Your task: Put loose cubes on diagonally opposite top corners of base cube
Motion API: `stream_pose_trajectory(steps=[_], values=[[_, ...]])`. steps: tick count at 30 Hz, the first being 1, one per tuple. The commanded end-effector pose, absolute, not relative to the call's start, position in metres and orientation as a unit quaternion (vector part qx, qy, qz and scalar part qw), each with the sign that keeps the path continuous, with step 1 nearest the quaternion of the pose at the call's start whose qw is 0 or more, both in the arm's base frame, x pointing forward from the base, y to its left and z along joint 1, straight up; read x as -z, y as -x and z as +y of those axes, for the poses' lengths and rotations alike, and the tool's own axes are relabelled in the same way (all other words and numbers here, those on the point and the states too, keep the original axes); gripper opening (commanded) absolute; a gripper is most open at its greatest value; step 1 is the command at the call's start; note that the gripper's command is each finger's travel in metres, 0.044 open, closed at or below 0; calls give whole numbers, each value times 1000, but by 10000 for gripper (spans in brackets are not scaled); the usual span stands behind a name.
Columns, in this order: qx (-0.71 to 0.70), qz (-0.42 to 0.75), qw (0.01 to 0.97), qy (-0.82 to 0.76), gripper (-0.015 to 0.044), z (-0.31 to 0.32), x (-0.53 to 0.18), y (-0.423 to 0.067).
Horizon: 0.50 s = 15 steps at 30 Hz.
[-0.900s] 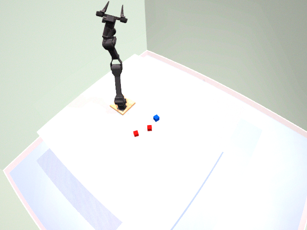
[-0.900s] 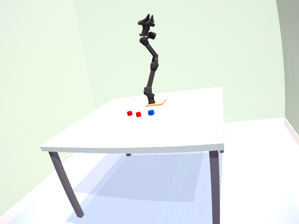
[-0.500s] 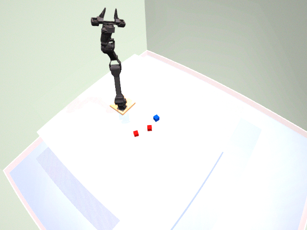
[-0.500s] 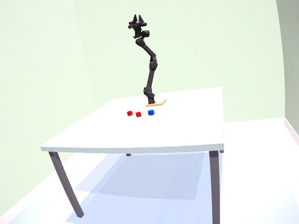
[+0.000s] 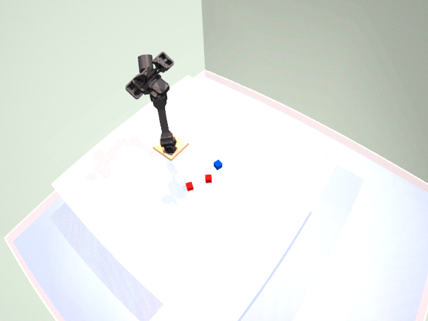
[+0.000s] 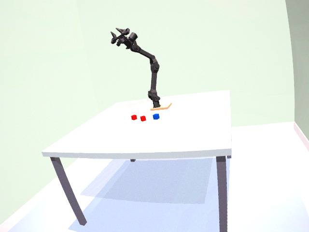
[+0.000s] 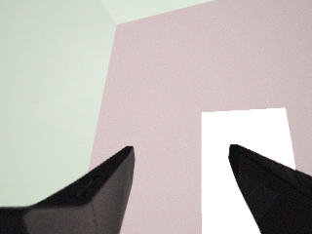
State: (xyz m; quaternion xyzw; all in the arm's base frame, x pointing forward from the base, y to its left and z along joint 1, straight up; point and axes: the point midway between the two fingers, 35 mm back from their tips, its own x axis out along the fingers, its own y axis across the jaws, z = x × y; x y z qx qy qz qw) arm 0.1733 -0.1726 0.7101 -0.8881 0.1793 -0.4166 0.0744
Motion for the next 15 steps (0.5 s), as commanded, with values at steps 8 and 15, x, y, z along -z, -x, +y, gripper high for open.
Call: stream_pose_trajectory(steps=[8,15], values=[[253,237,355,868,265,-255,-581,-258],[137,294,505,800,265,-275,-479,-294]])
